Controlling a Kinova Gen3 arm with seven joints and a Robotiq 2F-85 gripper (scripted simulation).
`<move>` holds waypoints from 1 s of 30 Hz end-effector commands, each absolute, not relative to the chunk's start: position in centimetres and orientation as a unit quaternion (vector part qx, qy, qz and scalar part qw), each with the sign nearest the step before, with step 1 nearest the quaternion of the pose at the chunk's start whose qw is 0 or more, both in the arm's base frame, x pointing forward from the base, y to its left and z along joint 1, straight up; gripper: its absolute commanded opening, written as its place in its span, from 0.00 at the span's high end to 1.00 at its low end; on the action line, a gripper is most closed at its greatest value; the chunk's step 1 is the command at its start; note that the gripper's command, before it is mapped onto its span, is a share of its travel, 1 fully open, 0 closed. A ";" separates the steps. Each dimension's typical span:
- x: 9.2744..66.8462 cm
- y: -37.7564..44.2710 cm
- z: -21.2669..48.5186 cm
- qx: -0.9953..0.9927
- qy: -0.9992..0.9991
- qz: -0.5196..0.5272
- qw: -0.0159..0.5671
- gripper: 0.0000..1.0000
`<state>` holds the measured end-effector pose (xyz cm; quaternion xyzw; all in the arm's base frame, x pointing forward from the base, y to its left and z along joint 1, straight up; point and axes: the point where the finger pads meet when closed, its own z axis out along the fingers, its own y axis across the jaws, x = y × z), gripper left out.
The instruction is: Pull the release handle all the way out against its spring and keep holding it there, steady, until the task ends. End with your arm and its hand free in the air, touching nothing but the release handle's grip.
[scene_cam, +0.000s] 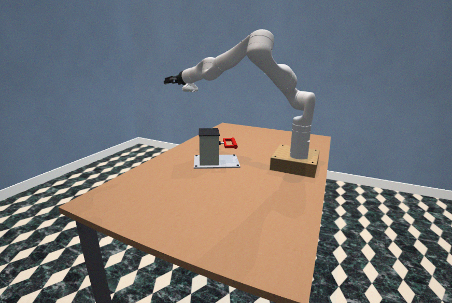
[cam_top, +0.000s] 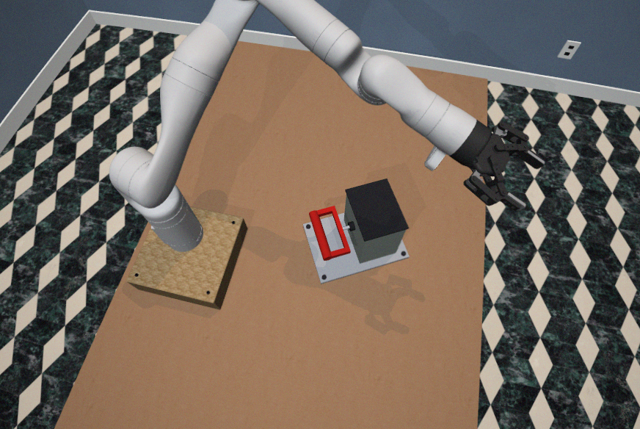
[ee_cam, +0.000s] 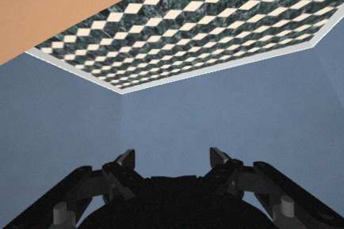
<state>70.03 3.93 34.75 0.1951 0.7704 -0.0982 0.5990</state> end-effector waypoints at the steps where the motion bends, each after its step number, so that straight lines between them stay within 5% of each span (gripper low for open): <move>1: 70.1 3.8 34.9 0.197 0.770 -0.097 0.600 0.00; 30: 68.9 -2.7 35.0 0.288 0.758 -0.084 0.579 0.00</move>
